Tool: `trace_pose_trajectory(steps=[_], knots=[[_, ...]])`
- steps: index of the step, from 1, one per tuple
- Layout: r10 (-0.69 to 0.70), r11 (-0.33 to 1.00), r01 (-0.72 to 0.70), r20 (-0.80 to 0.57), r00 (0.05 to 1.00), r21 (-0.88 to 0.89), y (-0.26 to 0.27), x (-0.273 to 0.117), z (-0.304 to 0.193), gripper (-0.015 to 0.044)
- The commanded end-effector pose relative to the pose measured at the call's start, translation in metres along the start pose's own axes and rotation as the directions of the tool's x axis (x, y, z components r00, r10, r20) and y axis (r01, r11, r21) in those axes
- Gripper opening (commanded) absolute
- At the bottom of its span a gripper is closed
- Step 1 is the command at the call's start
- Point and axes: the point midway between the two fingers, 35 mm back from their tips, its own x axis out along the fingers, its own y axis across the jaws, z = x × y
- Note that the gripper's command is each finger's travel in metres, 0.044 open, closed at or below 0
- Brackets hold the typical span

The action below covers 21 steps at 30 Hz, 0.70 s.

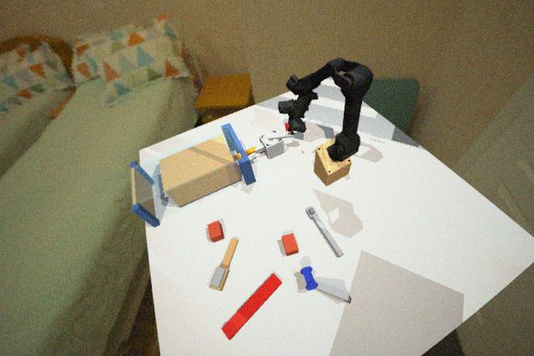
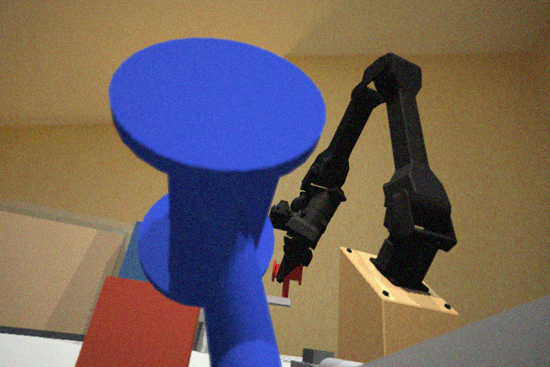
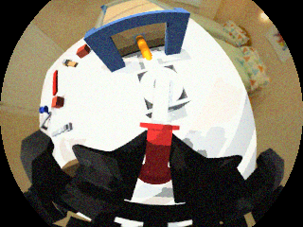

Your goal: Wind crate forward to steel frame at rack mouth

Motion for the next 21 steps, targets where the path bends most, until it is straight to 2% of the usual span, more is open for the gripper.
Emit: trace_pose_trajectory(steps=[1, 21], knots=[[-0.035, 0.999, 0.035, -0.009, 0.999, -0.014, -0.016, 0.001, 0.001, 0.0], [-0.037, 0.999, 0.036, -0.008, 0.999, -0.014, -0.037, 0.003, 0.007, 0.0]])
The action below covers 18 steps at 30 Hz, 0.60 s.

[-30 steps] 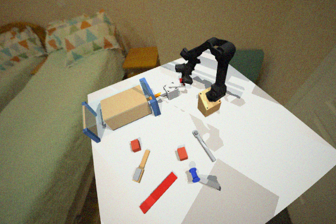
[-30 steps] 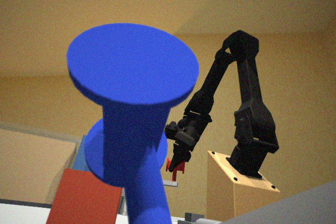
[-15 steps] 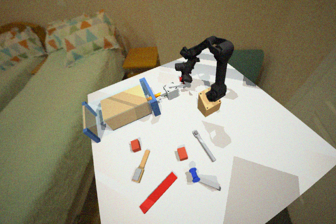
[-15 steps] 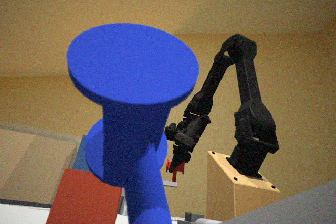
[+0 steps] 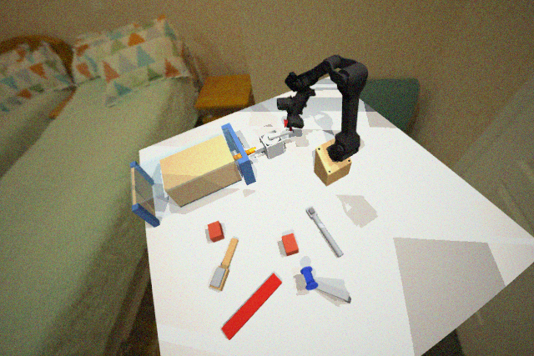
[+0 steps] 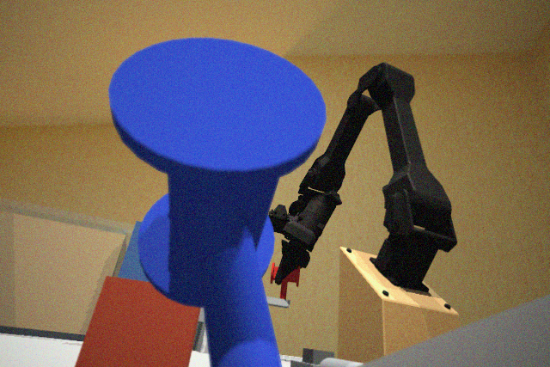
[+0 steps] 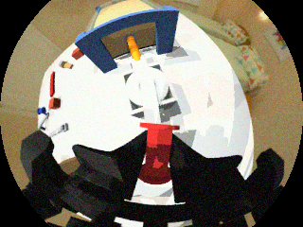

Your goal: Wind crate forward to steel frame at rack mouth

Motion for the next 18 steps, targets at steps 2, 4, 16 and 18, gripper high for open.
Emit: trace_pose_trajectory(steps=[2, 4, 16, 18], knots=[[-0.021, 1.0, 0.021, -0.001, 1.0, -0.019, -0.013, 0.003, 0.004, 0.0], [-0.022, 1.0, 0.022, -0.001, 1.0, -0.019, -0.015, 0.003, 0.005, 0.0], [-0.022, 1.0, 0.022, 0.0, 1.0, -0.019, -0.027, 0.005, 0.011, 0.0], [-0.023, 1.0, 0.023, 0.0, 1.0, -0.02, -0.033, 0.007, 0.016, 0.0]])
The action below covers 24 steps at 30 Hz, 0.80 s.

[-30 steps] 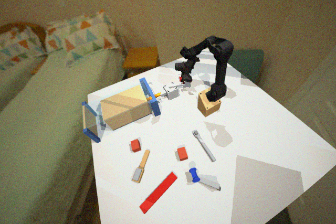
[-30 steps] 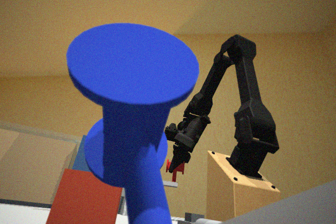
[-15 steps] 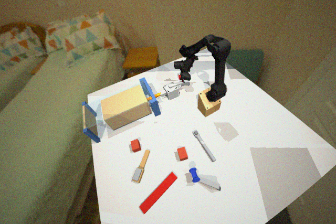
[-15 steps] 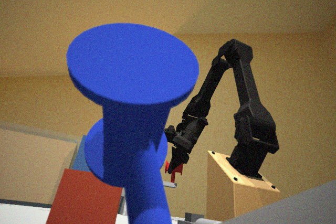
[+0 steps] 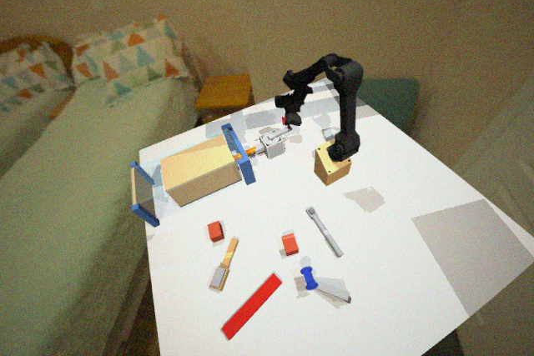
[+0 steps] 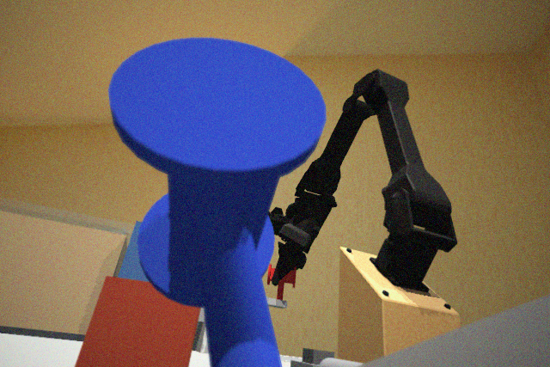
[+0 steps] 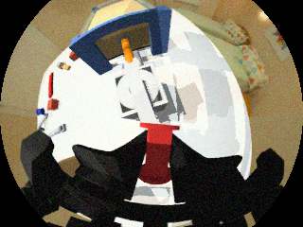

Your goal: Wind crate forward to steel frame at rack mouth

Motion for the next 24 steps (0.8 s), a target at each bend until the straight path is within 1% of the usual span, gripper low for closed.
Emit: trace_pose_trajectory(steps=[1, 24], knots=[[-0.02, 1.0, 0.02, 0.005, 1.0, -0.018, -0.019, 0.006, 0.012, 0.0], [-0.021, 1.0, 0.021, 0.007, 1.0, -0.02, -0.039, 0.014, 0.033, 0.0]])
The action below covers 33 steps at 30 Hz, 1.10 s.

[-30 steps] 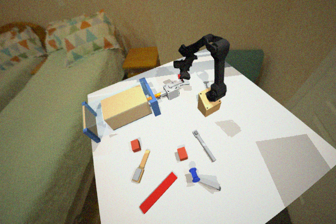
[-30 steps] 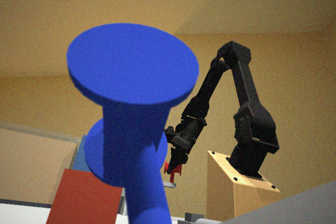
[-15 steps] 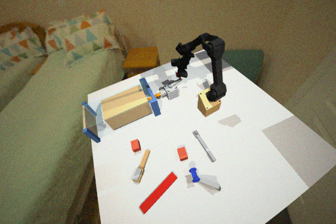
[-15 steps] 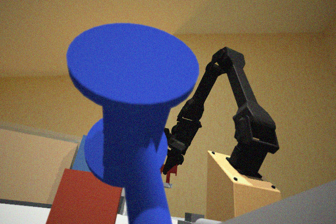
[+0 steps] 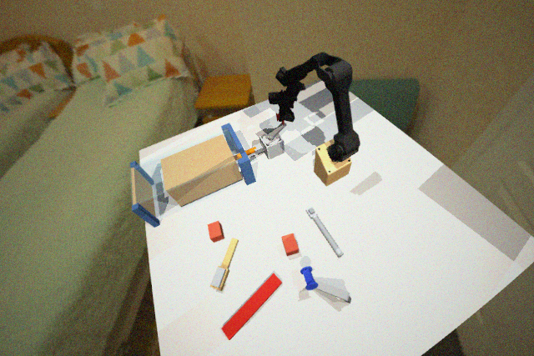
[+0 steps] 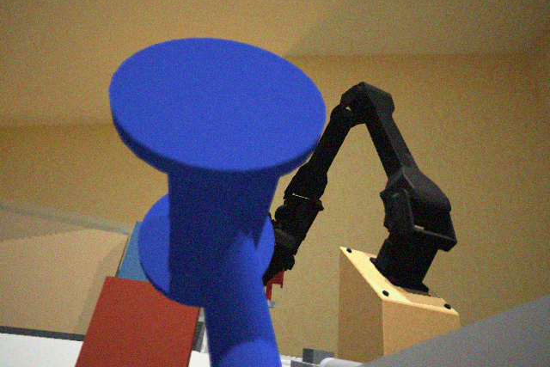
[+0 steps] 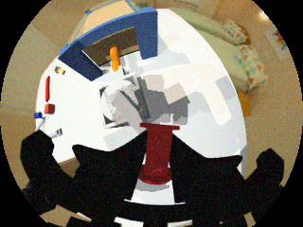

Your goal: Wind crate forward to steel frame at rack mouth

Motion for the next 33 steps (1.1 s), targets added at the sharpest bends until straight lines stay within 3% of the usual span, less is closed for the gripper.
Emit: trace_pose_trajectory(steps=[1, 33], knots=[[-0.01, 1.0, 0.011, 0.012, 1.0, -0.014, -0.007, 0.005, 0.01, 0.0], [-0.011, 1.0, 0.011, 0.015, 1.0, -0.016, -0.019, 0.017, 0.039, 0.0]])
